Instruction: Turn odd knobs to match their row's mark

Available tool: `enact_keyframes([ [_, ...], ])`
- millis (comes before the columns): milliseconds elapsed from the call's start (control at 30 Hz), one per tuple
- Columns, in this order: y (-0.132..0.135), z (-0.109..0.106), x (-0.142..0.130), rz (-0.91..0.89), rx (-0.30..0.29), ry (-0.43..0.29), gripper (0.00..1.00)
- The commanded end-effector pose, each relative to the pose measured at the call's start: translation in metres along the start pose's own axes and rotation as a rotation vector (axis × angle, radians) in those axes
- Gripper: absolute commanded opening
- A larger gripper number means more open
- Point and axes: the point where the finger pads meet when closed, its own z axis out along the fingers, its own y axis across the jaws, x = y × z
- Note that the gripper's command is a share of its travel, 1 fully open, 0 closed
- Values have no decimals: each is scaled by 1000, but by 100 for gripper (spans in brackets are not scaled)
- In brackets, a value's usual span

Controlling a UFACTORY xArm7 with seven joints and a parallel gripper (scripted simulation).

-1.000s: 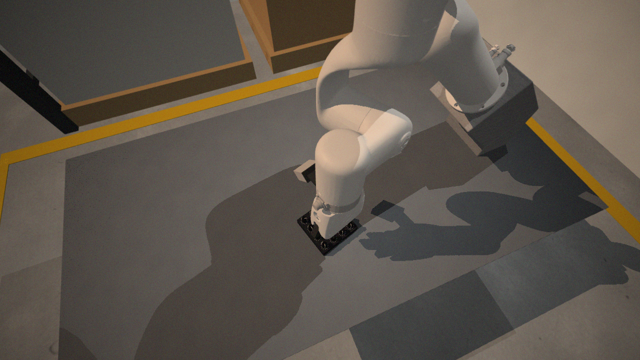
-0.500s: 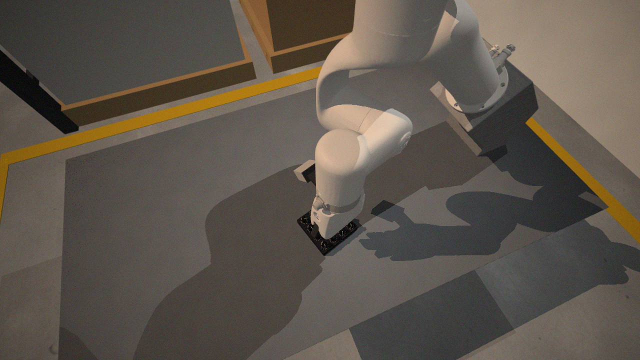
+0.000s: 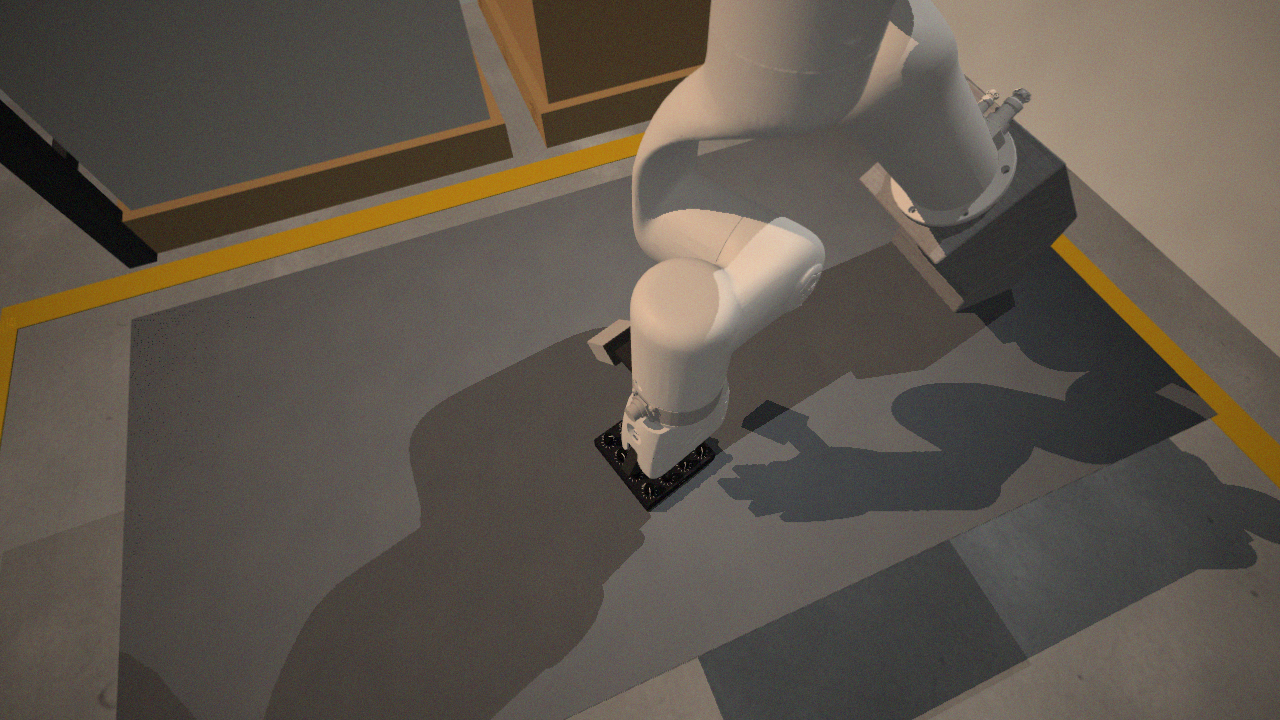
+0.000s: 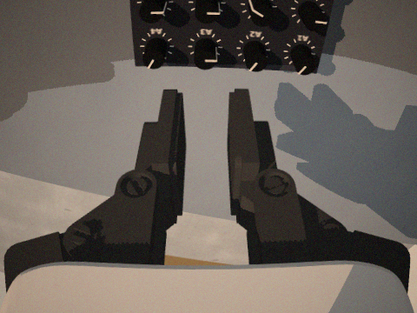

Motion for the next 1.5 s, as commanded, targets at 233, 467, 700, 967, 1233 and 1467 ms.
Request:
enact_keyframes([
  [233, -1, 6, 0, 0, 2, 2, 19],
  [467, -1, 12, 0, 0, 2, 2, 19],
  [700, -1, 22, -1, 0, 2, 3, 19],
  [967, -1, 30, -1, 0, 2, 3, 19],
  [1233, -1, 38, -1, 0, 1, 2, 19],
  [1467, -1, 41, -1, 0, 1, 3, 19],
])
